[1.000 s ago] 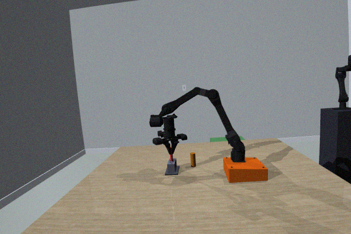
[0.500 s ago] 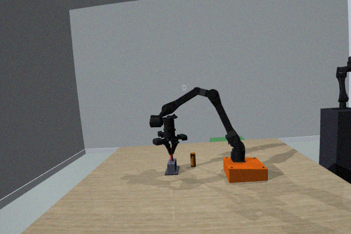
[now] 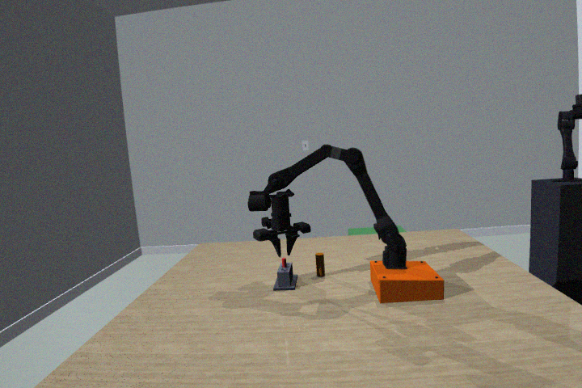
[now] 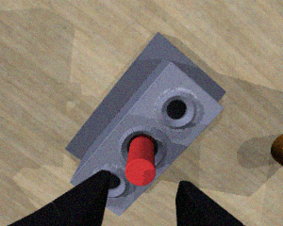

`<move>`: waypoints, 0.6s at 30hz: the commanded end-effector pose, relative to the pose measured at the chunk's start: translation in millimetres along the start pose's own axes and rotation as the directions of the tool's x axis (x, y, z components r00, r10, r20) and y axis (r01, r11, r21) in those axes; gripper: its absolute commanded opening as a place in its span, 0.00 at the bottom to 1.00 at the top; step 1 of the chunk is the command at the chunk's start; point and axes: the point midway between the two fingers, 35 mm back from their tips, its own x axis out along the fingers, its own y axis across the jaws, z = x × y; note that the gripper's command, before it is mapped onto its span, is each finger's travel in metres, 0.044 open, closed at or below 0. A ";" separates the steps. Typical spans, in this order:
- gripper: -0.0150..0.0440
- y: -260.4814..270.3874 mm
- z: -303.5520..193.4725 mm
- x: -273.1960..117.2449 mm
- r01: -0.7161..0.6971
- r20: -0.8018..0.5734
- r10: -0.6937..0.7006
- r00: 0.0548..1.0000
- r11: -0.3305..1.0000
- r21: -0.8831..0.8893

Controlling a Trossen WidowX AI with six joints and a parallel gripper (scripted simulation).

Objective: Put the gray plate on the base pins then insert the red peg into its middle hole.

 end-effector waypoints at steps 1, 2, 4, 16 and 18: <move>0.51 0.0 0.1 -0.1 0.000 0.000 0.000 1.000 1.000 0.000; 0.51 0.0 0.1 -0.1 0.000 0.000 0.000 1.000 1.000 0.000; 0.51 0.0 0.0 -0.8 0.001 0.001 -0.001 1.000 1.000 0.000; 0.51 0.0 -1.9 -6.8 0.004 0.003 -0.004 1.000 1.000 -0.002; 0.51 0.1 -2.3 -7.3 0.004 0.003 -0.004 1.000 1.000 -0.002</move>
